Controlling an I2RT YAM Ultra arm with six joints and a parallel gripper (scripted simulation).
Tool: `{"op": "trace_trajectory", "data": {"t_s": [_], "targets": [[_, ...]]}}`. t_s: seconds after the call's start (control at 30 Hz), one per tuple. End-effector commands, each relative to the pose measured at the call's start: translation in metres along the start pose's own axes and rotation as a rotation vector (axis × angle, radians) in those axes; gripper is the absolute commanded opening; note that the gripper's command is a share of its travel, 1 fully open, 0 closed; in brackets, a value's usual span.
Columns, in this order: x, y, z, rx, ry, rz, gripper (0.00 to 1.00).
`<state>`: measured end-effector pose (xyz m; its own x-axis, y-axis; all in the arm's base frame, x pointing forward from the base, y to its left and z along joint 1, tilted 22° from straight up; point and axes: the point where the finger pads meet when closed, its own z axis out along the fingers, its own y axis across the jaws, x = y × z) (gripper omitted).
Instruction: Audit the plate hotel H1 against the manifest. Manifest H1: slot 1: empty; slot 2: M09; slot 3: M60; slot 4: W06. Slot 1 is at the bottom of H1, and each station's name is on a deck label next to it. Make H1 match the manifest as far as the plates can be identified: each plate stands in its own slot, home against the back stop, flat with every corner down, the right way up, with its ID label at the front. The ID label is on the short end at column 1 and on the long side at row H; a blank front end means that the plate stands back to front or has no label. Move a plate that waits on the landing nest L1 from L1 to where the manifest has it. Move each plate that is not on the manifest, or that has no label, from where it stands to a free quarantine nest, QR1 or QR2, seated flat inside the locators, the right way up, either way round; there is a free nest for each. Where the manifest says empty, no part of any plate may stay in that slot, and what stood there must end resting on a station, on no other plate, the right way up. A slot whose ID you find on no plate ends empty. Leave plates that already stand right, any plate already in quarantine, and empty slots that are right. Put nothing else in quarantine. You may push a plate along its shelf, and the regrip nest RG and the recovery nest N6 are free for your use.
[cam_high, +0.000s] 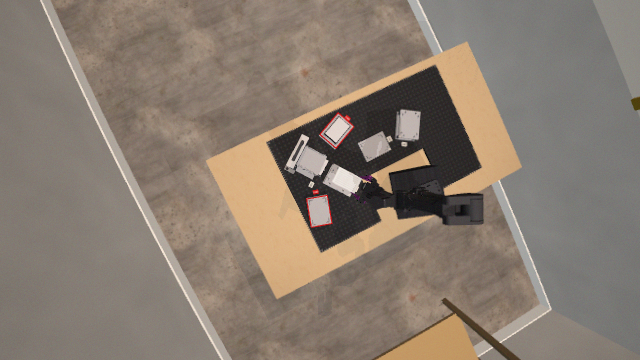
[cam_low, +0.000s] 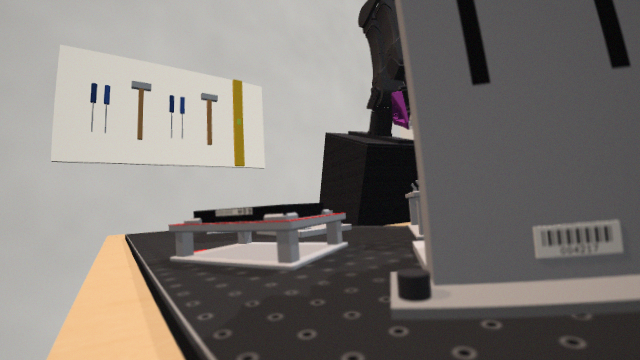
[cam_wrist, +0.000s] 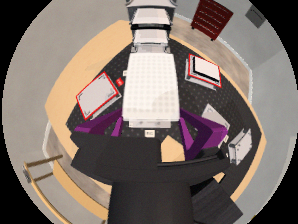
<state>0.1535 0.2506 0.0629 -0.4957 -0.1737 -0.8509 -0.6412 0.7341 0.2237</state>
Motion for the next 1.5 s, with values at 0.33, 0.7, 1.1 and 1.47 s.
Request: {"op": "trace_trajectory", "data": {"t_s": [0.33, 0.7, 1.1, 1.47], "targets": [[-0.006, 0.002, 0.003, -0.006, -0.035, 0.012, 0.86], [-0.002, 0.002, 0.007, -0.006, -0.035, 0.012, 0.86], [0.001, 0.002, 0.011, -0.005, -0.035, 0.012, 0.86], [0.005, 0.002, 0.014, -0.005, -0.035, 0.012, 0.86]]}}
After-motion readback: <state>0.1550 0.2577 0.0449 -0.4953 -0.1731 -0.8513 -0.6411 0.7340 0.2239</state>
